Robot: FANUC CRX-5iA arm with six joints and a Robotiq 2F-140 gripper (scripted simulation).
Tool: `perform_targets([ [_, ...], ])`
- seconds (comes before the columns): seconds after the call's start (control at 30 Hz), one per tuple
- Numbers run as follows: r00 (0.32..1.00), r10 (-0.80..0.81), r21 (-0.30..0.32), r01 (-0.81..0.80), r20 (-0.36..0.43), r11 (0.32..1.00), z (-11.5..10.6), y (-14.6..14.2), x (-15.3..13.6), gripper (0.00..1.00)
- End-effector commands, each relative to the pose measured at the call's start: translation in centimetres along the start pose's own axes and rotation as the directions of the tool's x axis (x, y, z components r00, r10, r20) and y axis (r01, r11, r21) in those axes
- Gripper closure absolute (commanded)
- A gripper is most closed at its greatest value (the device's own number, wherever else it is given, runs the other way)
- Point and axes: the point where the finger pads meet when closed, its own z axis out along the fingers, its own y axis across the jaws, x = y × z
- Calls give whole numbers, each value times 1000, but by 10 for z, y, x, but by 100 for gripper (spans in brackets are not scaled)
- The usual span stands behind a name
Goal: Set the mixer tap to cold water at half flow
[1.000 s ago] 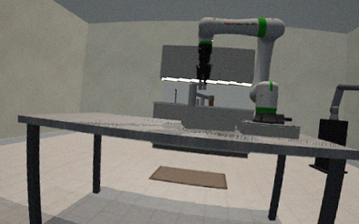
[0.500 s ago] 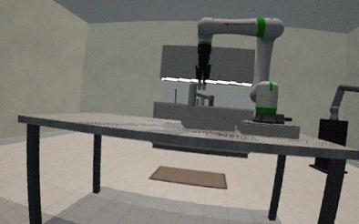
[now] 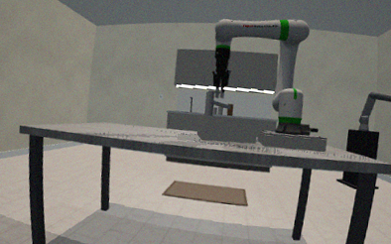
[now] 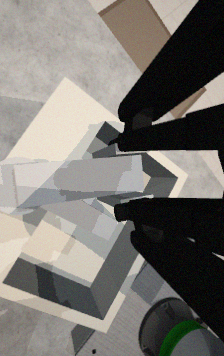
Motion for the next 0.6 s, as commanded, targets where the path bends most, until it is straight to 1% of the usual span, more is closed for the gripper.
perform_targets([
  [0.0,1000,0,0,0,0,1000,0,0,0,100],
  [0.57,1000,-12,0,12,0,1000,0,1,0,100],
])
